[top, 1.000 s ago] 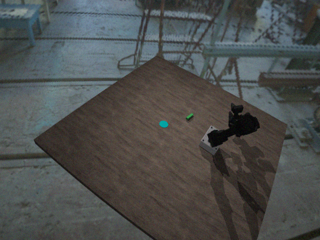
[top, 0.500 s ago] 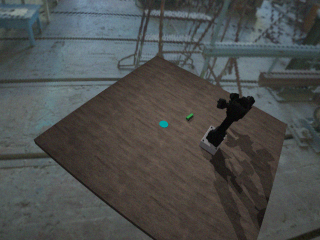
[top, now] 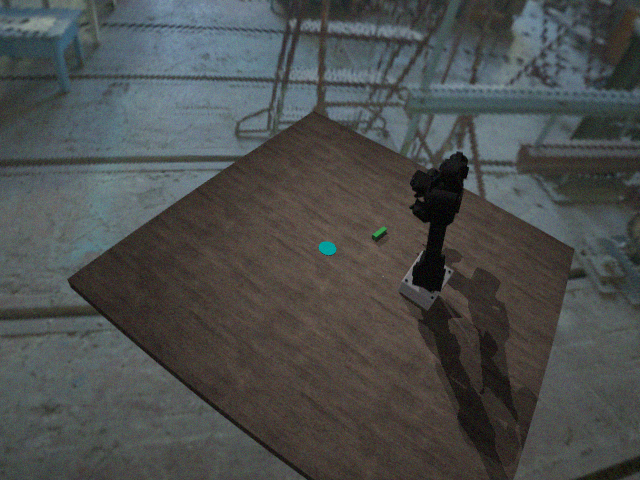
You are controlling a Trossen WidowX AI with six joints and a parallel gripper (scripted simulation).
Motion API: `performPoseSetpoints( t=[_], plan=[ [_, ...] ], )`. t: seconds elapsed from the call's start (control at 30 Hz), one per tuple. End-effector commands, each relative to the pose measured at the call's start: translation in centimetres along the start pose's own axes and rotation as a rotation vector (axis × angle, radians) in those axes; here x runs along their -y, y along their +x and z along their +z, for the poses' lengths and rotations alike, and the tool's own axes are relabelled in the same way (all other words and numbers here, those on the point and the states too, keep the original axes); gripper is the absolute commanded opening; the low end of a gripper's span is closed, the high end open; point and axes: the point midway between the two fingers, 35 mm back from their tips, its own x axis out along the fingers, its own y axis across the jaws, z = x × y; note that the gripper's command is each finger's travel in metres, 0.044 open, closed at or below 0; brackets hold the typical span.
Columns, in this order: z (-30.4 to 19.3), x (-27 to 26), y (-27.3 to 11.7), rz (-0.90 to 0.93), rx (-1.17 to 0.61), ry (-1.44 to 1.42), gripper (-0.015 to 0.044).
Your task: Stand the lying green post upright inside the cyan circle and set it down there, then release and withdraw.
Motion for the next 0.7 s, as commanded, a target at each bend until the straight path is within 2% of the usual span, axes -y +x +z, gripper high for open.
performPoseSetpoints(
  t=[0.0, 0.23, 0.57, 0.67],
  plan=[
    [4.9, -3.3, 2.7, 0.289, -0.182, -0.658, 0.0233],
    [7.9, -6.5, 4.2, 0.532, -0.236, -1.091, 0.0233],
    [8.0, -6.5, 4.2, 0.535, -0.236, -1.096, 0.0233],
    [7.2, -6.9, 6.3, 0.533, -0.237, -1.097, 0.0233]
  ],
)
